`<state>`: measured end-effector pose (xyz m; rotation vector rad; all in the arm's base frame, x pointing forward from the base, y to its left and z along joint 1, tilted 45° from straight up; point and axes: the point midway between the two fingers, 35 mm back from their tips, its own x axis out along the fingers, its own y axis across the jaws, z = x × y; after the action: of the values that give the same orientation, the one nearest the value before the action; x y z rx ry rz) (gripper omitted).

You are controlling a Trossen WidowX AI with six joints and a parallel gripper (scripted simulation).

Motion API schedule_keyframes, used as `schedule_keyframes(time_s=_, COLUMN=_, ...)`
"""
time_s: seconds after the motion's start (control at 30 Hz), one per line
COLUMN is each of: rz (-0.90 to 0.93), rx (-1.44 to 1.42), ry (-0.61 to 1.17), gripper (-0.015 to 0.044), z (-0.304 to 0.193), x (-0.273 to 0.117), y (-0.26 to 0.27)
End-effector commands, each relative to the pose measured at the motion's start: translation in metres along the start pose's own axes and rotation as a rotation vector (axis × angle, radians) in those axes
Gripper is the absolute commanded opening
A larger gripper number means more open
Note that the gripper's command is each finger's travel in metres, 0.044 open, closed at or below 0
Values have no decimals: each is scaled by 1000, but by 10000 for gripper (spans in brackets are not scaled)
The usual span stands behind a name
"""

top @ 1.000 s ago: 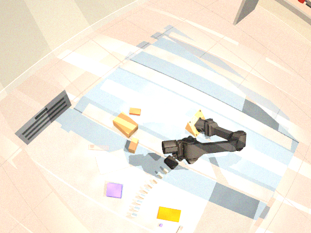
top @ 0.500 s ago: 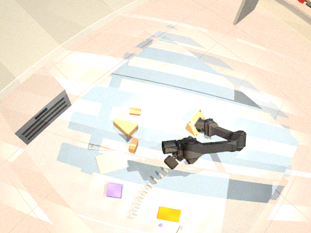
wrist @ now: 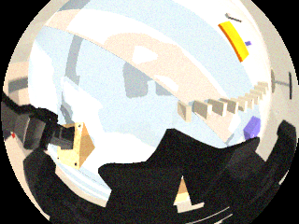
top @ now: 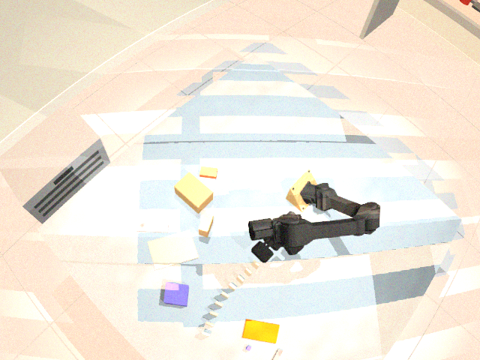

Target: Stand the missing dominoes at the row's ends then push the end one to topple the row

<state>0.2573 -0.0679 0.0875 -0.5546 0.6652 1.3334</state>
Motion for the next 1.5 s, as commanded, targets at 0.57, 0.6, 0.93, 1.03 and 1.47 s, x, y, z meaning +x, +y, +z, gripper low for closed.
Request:
schedule_keyframes(time_s=0.57, rz=14, rx=-2, ry=-12, gripper=0, z=5, x=68, y=-16)
schedule_keyframes(time_s=0.6, rz=14, rx=-2, ry=-12, gripper=0, z=5, x=68, y=-18)
schedule_keyframes(time_s=0.93, rz=13, rx=-2, ry=-12, gripper=0, z=5, x=68, y=-34)
schedule_keyframes(time_s=1.03, rz=-1, rx=15, ry=4, gripper=0, z=-5, x=61, y=-32)
schedule_keyframes(time_s=1.47, rz=13, rx=-3, ry=-11, gripper=0, z=5, x=9, y=-58)
